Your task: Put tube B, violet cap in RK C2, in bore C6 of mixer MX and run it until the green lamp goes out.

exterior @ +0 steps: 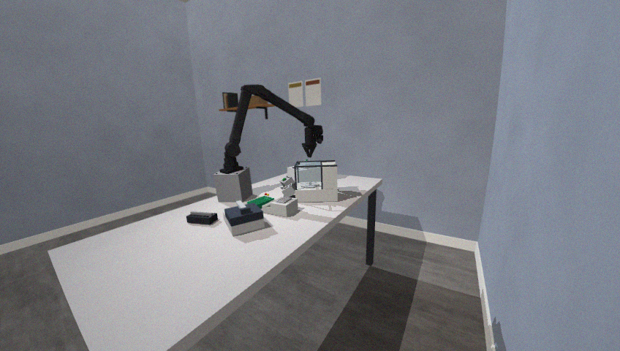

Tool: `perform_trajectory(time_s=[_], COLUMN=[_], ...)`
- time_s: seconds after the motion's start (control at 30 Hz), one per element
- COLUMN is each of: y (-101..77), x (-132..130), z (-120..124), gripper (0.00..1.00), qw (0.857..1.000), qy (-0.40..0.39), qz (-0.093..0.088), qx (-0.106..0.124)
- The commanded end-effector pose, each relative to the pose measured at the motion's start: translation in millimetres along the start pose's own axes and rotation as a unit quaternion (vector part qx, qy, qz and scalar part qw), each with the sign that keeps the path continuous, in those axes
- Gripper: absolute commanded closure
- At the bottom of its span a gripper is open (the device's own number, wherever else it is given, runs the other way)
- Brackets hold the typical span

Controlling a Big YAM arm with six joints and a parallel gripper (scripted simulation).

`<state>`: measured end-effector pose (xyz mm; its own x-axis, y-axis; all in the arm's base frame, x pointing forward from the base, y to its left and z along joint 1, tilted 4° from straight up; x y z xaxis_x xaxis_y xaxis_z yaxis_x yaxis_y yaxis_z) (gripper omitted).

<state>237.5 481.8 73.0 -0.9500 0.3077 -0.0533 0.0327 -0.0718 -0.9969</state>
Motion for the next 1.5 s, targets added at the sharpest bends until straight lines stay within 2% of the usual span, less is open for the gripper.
perform_trajectory(time_s=[0.0, 0.03, 0.1, 0.17, 0.2, 0.27, 0.43, 0.53, 0.67, 0.8, 1.47], y=[-24.5, -1.6, 2.1, 2.1, -13.8, -15.2, 4.9, 7.6, 3.6, 9.2, 4.3], x=[-12, -10, -9, -9, -10, -11, -9, -9, -10, -9, -10], z=[-19, -13, -9, -9, -7, -12, -6, -9, -12, -9, -8], gripper=[0.91, 0.91, 0.91, 0.91, 0.91, 0.91, 0.91, 0.91, 0.91, 0.91, 0.91], qw=[0.999, 1.000, 1.000, 1.000, 1.000, 0.999, 1.000, 1.000, 1.000, 1.000, 1.000], qy=[0.010, 0.009, 0.008, 0.008, 0.009, 0.009, 0.007, 0.007, 0.006, 0.006, 0.006], qz=[0.004, 0.002, 0.001, 0.001, 0.003, 0.004, 0.001, 0.001, 0.002, 0.001, 0.002], qx=[-0.032, -0.016, -0.012, -0.012, -0.024, -0.031, -0.011, -0.012, -0.019, -0.013, -0.017])
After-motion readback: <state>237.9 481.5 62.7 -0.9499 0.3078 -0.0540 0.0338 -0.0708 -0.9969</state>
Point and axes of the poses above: the point where the finger pads meet when closed, its own y axis out along the fingers, its own x axis across the jaws, z = x × y, the point moved 6 cm from there along -y, back along the fingers, and after that the axes turned 4 degrees about -y, right-handed, at the moved point
